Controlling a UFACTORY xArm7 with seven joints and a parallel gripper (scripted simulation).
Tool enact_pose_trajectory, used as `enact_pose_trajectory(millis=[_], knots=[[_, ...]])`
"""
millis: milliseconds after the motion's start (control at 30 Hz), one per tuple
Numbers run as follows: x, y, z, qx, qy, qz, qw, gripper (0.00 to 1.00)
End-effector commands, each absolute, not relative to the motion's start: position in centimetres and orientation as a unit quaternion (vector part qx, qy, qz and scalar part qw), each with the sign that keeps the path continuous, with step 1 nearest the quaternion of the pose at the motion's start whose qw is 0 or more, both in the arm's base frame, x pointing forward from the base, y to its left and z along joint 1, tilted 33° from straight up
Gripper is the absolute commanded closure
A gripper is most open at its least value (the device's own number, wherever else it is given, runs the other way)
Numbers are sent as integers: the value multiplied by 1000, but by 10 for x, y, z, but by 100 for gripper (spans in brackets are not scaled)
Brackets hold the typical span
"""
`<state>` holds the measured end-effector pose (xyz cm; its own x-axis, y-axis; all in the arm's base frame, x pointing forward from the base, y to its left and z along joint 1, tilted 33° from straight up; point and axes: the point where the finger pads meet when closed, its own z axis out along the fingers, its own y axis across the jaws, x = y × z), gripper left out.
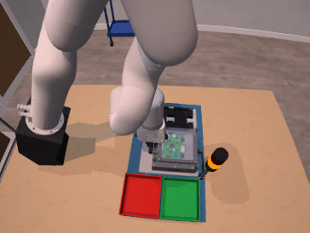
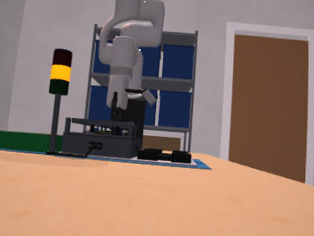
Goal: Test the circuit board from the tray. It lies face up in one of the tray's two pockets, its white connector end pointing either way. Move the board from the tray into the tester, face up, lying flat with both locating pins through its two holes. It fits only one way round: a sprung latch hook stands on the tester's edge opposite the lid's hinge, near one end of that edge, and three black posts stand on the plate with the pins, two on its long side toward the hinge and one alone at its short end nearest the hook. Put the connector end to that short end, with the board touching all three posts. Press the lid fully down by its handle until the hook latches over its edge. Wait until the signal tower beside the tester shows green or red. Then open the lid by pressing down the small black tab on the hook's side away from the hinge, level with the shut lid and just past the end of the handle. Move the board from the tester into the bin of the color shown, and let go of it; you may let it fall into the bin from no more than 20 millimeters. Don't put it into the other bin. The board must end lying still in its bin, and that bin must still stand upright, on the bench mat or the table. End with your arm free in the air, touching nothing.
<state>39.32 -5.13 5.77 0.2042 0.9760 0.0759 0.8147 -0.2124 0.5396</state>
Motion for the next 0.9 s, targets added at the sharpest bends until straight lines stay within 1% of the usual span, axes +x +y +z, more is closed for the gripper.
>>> enact_pose_trajectory(millis=[0,867], knots=[[393,-51,58,751,596,207,196,78],[388,-51,67,751,596,207,196,78]])
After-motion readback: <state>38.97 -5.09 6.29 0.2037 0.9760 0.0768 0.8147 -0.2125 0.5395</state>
